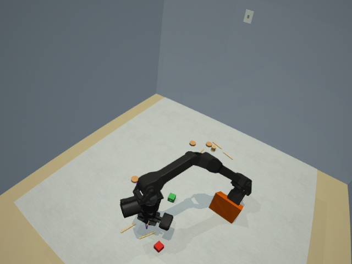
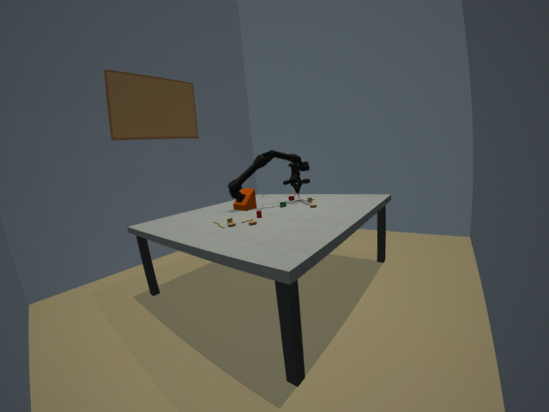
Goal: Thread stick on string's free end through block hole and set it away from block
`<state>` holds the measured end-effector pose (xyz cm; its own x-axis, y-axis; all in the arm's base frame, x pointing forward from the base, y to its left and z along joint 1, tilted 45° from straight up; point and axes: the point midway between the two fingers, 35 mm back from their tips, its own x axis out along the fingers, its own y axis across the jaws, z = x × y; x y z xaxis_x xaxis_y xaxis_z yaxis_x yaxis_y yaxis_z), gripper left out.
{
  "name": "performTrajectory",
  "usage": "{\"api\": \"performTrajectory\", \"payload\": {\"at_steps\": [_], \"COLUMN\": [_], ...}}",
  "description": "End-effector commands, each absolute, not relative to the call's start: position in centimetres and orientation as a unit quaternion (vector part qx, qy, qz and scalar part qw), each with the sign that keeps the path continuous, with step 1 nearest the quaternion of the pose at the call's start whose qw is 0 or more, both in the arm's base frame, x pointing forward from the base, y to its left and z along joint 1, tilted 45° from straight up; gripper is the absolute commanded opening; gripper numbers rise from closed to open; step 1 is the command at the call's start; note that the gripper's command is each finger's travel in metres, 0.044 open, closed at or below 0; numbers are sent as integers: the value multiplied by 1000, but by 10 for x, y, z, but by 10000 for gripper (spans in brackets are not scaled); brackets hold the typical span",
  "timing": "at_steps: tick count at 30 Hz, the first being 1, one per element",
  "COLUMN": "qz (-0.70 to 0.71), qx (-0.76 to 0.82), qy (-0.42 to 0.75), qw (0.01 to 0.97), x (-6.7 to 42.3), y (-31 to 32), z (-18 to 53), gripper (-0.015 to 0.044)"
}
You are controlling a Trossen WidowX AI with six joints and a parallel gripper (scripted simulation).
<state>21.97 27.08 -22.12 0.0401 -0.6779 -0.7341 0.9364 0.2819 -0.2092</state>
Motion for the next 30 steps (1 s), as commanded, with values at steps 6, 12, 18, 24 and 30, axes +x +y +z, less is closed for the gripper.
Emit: {"api": "performTrajectory", "payload": {"at_steps": [6, 12, 18, 24, 30], "qz": [-577, -578, -579, -580, -581], "qx": [171, 173, 174, 174, 175], "qy": [385, 384, 382, 381, 380], "qw": [699, 699, 699, 698, 698], "x": [217, 214, 211, 208, 205], "y": [267, 261, 255, 248, 242], "z": [-225, -227, -229, -231, -232], "gripper": [0, 0, 0, 0, 0]}}
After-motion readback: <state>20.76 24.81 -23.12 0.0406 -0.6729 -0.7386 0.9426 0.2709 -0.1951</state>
